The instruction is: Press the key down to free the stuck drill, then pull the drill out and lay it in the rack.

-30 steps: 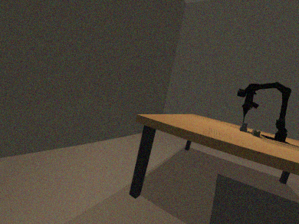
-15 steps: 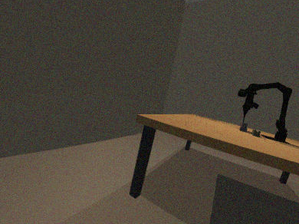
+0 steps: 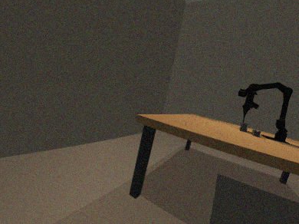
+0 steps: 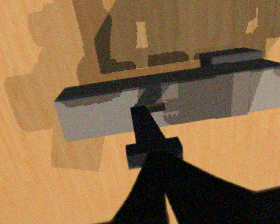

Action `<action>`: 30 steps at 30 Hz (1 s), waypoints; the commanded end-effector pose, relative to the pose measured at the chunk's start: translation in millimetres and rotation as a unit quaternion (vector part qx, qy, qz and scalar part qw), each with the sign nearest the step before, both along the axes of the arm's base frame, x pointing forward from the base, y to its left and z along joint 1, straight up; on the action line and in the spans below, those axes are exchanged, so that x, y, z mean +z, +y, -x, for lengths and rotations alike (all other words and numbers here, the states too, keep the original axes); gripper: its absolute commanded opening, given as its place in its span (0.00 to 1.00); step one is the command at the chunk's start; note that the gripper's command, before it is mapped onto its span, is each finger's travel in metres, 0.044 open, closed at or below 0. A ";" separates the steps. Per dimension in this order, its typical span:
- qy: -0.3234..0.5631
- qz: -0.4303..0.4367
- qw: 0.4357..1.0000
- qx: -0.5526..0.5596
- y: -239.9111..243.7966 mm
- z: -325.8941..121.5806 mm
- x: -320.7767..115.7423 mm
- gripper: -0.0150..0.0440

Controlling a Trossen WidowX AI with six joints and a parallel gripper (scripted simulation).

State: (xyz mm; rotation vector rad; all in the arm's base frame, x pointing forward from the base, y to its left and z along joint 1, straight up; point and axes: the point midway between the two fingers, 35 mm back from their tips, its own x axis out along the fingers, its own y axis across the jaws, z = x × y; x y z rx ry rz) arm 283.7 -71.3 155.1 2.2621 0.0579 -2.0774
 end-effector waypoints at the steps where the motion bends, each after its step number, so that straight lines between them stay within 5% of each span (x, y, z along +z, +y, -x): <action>1: 0.033 -0.003 0.999 -0.001 -2.2 6.1 -20.6 0.25; 30: 0.033 -0.003 0.999 -0.001 -3.7 5.7 -30.4 0.25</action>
